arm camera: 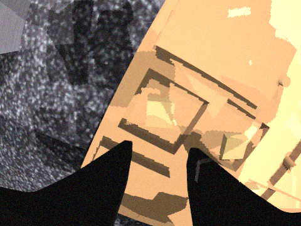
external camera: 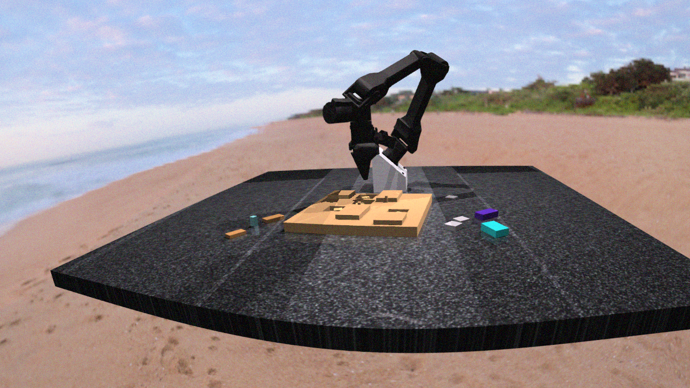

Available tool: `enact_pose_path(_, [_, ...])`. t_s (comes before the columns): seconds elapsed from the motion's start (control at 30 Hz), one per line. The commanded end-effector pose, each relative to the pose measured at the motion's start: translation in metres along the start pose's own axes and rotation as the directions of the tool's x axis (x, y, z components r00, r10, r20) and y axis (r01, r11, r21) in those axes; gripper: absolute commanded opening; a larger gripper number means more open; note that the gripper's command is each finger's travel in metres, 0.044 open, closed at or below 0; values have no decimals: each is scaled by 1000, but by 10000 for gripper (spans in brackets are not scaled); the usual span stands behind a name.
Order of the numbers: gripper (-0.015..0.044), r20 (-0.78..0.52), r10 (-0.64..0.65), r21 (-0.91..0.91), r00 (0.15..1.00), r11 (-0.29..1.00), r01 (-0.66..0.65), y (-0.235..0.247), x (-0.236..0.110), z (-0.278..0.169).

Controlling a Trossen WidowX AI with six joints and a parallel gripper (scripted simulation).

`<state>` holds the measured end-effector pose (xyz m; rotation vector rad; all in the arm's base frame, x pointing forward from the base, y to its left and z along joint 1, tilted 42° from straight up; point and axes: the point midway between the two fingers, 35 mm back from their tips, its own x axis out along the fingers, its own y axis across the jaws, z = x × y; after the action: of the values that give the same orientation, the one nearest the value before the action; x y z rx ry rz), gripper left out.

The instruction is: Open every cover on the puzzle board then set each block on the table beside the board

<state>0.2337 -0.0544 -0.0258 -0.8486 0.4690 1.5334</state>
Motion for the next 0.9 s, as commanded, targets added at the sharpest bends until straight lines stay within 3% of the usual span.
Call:
enact_pose_path(0.0, [144, -6, 1, -12, 1000, 1000, -1, -1, -12, 0])
enact_pose_path(0.5, [144, -5, 0, -12, 1000, 1000, 0, -1, 22, -1])
enact_pose_path(0.87, [144, -5, 0, -12, 1000, 1000, 0, -1, 23, -1])
